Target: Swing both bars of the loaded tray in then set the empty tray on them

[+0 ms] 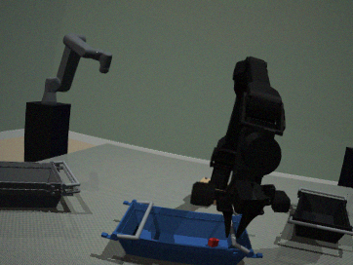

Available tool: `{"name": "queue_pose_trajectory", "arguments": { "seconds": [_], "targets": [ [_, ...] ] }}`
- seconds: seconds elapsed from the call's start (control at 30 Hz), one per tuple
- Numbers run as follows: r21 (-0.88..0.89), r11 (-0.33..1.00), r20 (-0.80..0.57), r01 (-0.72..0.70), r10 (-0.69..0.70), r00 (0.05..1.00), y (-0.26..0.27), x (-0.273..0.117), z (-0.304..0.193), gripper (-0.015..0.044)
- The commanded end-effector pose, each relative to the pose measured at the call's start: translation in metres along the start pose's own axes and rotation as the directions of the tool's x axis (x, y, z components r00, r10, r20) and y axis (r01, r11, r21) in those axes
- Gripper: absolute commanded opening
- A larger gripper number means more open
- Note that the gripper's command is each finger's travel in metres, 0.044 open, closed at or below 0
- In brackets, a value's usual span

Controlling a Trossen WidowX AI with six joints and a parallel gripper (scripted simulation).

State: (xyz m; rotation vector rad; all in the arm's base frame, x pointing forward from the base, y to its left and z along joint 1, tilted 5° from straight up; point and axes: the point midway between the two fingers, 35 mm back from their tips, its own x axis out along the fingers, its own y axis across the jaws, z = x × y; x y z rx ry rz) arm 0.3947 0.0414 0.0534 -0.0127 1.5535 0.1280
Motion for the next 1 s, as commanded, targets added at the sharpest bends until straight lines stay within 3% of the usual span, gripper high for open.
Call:
{"name": "queue_pose_trajectory", "arguments": {
  "seconds": [0.0,0.37,0.97],
  "targets": [
    [-0.008,1.0,-0.01,-0.003,0.003,1.0,-0.004,0.008,-0.002,0.0084],
    [-0.008,1.0,-0.01,-0.003,0.003,1.0,0.0,-0.039,0.001,0.0084],
    [-0.004,1.0,-0.011,0.0,0.0,1.0,-0.001,-0.032,0.0,0.0084]
  ]
}}
